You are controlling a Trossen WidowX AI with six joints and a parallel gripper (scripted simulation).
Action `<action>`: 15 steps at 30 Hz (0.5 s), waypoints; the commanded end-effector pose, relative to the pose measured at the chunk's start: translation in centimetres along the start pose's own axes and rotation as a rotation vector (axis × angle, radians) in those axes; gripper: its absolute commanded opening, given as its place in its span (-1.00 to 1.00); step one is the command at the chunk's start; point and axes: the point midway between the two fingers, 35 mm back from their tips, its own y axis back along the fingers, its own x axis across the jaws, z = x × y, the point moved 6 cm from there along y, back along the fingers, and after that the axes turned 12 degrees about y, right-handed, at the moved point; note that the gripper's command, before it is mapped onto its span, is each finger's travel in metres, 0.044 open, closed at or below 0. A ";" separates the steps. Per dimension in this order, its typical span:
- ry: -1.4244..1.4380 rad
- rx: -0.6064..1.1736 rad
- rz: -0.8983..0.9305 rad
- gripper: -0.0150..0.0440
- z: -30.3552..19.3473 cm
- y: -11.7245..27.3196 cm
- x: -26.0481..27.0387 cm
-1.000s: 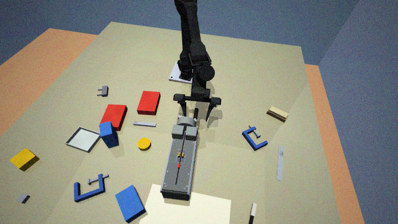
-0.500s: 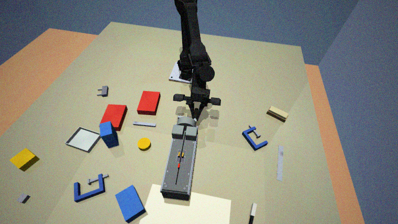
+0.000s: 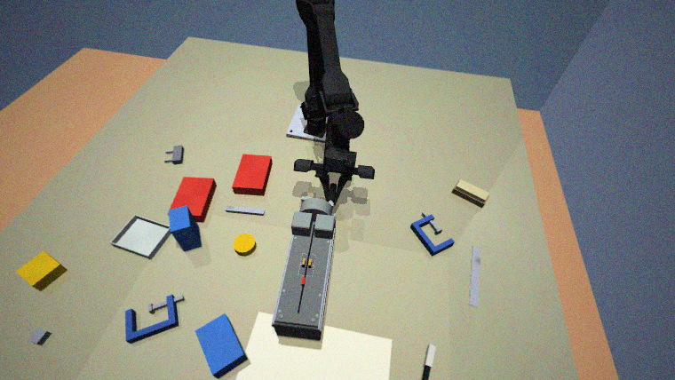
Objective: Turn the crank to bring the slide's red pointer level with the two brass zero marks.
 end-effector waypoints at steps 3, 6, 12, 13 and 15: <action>-0.004 -0.003 0.001 -0.49 0.4 0.5 -0.1; -0.004 -0.003 0.001 -0.49 0.7 0.8 -0.2; -0.004 -0.003 0.000 -0.49 1.0 1.1 -0.4; -0.004 -0.003 0.000 -0.49 1.0 1.2 -0.5; -0.003 -0.003 0.000 -0.49 1.1 1.3 -0.6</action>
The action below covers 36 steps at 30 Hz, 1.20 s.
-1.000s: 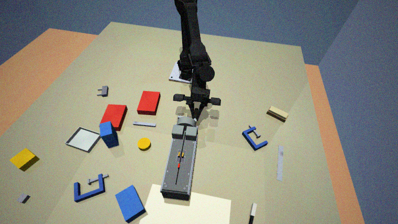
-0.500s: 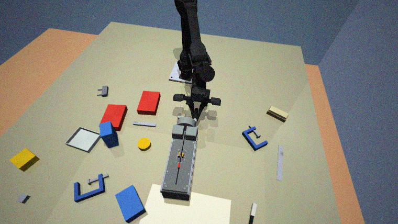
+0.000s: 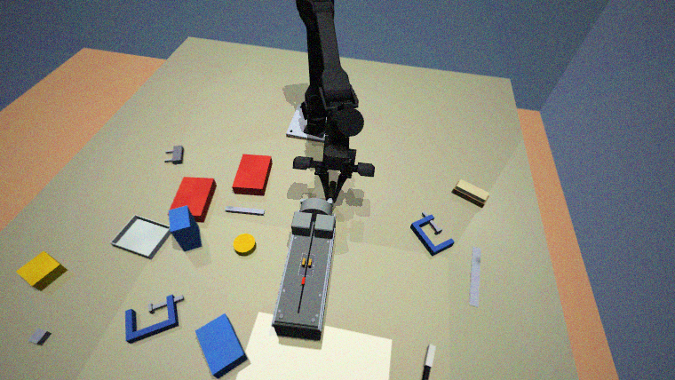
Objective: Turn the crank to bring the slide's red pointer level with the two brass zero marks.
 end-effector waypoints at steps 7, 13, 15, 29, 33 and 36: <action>-0.001 -0.016 -0.004 -0.49 0.7 1.0 -0.7; 0.000 -0.016 -0.004 -0.49 0.8 1.2 -1.2; 0.000 -0.016 -0.005 -0.49 0.8 1.3 -1.3; 0.000 -0.016 -0.005 -0.49 0.9 1.6 -2.3; 0.001 -0.016 -0.006 -0.49 0.9 1.6 -2.5; 0.001 -0.016 -0.006 -0.49 0.9 1.6 -2.7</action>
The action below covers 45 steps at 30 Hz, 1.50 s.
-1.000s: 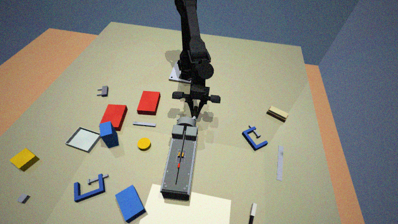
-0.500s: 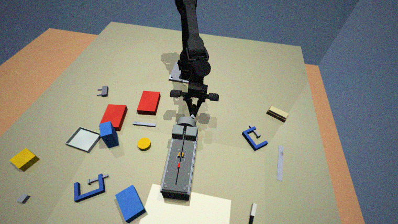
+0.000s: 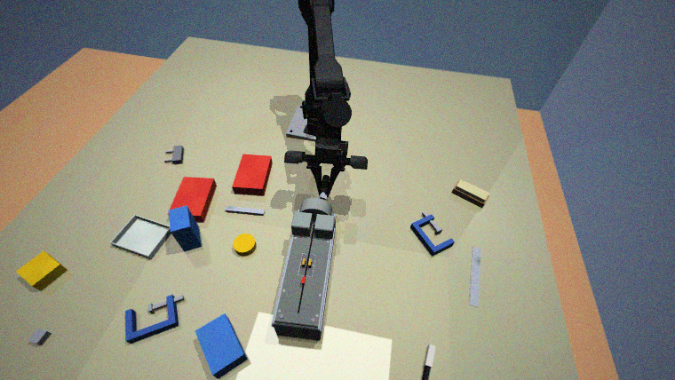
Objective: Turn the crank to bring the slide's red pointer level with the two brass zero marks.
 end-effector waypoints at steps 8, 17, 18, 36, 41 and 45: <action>-0.006 -0.006 -0.023 -0.49 0.0 0.3 -1.2; -0.005 -0.006 -0.023 -0.49 -0.2 0.3 -1.6; -0.005 -0.006 -0.023 -0.49 -0.2 0.3 -1.7; -0.004 -0.006 -0.024 -0.49 -0.7 0.0 -2.5; -0.004 -0.006 -0.024 -0.49 -0.8 -0.1 -2.6; -0.004 -0.006 -0.024 -0.49 -1.0 -0.2 -2.8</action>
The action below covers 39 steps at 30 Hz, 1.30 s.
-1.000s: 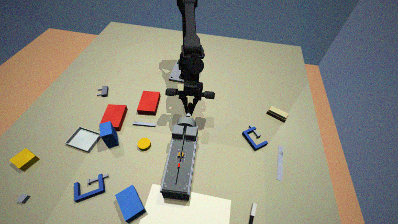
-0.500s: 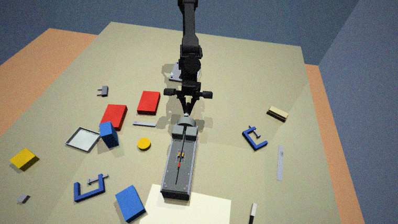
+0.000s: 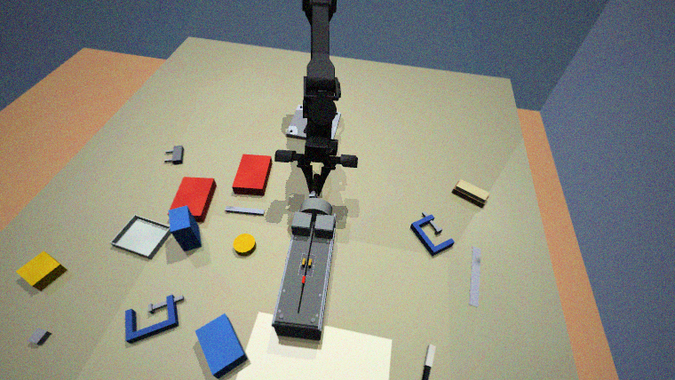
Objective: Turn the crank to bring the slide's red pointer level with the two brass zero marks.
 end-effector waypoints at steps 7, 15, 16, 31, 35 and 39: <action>-0.007 0.005 -0.025 -0.49 -0.6 -0.4 -0.9; -0.007 0.005 -0.026 -0.49 -1.0 -0.7 -1.2; -0.007 0.005 -0.026 -0.49 -1.0 -0.7 -1.2; -0.007 0.005 -0.026 -0.49 -1.6 -1.2 -1.5; -0.007 0.005 -0.026 -0.49 -1.7 -1.4 -1.6; -0.007 0.005 -0.026 -0.49 -1.9 -1.6 -1.6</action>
